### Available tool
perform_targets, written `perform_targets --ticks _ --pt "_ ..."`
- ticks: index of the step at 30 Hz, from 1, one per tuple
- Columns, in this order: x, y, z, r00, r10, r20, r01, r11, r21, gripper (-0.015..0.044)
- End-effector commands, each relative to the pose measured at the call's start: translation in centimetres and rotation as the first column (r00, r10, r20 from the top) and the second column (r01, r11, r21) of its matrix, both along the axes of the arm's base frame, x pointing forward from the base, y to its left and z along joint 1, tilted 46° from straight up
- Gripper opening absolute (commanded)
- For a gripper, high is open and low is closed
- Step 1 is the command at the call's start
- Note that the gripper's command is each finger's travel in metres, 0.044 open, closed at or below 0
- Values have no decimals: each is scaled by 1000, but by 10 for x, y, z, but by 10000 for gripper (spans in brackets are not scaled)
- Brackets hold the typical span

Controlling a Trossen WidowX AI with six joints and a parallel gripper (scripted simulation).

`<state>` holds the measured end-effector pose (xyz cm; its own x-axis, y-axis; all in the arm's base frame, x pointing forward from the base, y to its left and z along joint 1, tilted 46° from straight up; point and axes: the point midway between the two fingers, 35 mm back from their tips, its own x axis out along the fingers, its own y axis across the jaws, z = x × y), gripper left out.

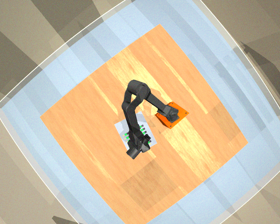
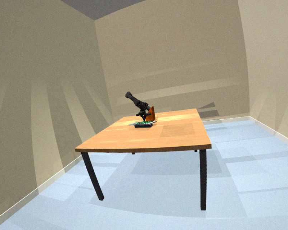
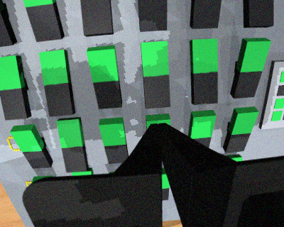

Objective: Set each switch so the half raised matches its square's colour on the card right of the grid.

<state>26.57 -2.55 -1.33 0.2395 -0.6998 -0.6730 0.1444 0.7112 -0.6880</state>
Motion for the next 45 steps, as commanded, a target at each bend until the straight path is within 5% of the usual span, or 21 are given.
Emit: perform_targets --ticks 1,45 --pt "-1 -1 0 1000 3 -4 -3 1000 -5 0" --pt "0 -4 -3 1000 3 -4 -3 1000 -6 0"
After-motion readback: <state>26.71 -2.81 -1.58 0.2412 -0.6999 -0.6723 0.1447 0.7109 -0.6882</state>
